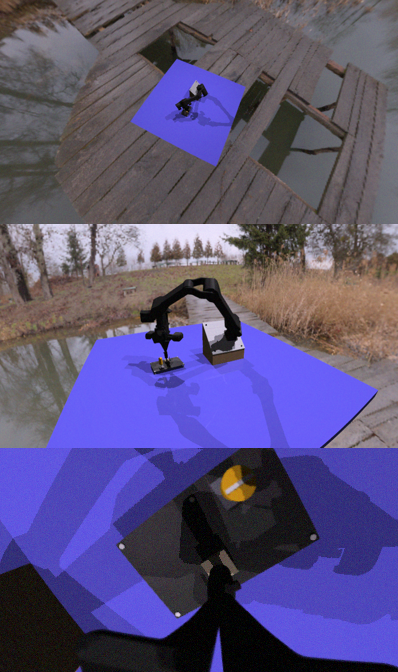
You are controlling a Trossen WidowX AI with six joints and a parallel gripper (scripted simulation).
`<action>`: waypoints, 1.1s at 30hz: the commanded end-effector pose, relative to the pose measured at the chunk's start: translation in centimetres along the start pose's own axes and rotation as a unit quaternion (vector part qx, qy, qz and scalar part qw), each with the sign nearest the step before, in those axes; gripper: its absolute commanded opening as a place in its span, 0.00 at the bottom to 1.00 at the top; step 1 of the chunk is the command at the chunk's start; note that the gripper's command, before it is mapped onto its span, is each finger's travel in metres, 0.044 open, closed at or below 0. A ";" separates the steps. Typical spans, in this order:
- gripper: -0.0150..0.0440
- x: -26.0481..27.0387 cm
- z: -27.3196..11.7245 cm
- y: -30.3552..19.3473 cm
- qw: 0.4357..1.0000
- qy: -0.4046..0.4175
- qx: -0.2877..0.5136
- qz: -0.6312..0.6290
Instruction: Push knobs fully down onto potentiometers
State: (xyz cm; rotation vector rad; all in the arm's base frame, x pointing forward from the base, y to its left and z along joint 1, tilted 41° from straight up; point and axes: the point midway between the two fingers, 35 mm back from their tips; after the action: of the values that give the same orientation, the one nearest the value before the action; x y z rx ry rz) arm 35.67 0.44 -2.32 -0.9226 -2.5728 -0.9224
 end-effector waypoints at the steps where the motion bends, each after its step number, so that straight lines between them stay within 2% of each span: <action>1: 0.25 0.0 0.1 0.1 1.000 0.000 -0.002 0.002; 33: 0.25 0.0 0.5 0.1 1.000 0.000 -0.002 0.002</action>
State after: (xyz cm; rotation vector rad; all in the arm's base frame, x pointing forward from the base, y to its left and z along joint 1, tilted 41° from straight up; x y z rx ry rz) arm 35.64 0.63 -2.58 -0.9246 -2.5715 -0.9227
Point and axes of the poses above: the point midway between the two fingers, 35 mm back from their tips, its own z axis out along the fingers, its own x axis across the jaws, y = z × x, and after that the axes turned 11 degrees about z, right-handed
